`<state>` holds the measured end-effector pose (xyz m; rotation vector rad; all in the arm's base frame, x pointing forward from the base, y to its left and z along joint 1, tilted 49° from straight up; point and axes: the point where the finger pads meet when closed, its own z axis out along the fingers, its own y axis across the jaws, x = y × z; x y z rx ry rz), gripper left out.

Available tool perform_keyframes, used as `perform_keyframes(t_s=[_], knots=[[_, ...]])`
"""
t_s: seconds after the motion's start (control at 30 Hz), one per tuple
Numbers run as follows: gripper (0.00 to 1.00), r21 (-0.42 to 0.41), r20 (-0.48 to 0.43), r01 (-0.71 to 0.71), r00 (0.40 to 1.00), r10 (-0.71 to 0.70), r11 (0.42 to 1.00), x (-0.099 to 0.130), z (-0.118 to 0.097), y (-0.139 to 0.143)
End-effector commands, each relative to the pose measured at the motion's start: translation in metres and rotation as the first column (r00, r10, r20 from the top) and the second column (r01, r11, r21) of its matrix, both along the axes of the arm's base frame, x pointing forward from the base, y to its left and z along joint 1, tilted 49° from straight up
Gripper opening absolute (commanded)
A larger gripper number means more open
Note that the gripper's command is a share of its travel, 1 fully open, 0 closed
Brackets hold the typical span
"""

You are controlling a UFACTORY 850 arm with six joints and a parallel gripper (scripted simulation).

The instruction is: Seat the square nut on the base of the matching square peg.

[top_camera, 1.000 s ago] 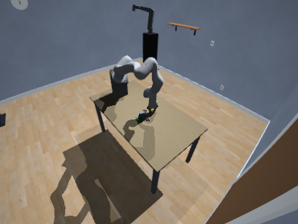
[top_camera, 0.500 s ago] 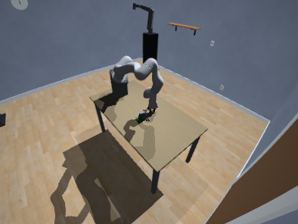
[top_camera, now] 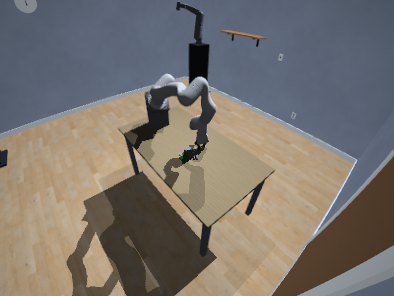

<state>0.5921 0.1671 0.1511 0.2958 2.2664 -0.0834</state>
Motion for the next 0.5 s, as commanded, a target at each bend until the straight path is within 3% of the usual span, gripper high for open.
perform_keyframes(t_s=[0.0,0.47], knots=[[0.0,0.0,0.0,0.0,1.0,0.0,1.0,-0.001,0.001,0.0],[0.0,0.0,0.001,0.0,1.0,0.0,1.0,-0.031,0.029,0.007]])
